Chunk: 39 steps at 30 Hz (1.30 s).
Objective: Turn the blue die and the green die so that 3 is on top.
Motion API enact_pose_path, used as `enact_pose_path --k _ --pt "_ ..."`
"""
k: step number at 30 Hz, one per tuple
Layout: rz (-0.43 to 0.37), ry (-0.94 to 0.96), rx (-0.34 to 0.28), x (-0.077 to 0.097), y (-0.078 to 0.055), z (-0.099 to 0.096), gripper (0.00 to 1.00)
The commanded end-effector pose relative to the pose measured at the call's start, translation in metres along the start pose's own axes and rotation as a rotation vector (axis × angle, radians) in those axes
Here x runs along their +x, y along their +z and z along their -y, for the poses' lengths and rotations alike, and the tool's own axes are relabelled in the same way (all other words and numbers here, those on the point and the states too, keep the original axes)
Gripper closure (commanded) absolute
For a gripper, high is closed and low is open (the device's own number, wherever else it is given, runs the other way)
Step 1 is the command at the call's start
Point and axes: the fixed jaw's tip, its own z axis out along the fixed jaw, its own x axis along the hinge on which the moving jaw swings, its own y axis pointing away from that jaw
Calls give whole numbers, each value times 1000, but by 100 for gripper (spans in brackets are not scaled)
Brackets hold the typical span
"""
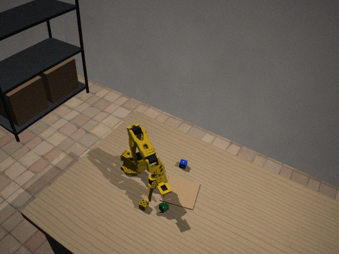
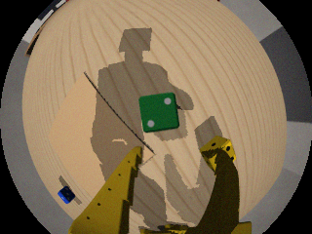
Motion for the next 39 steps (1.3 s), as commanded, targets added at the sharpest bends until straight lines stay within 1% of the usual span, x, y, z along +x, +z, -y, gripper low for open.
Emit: enact_pose_path --k 1,2,3,39 --pt "30 1 2 -6 -1 2 65" --pt "30 1 2 -6 -1 2 65" --pt "57 1 4 -11 -2 3 65" --pt "57 1 4 -11 -2 3 65"
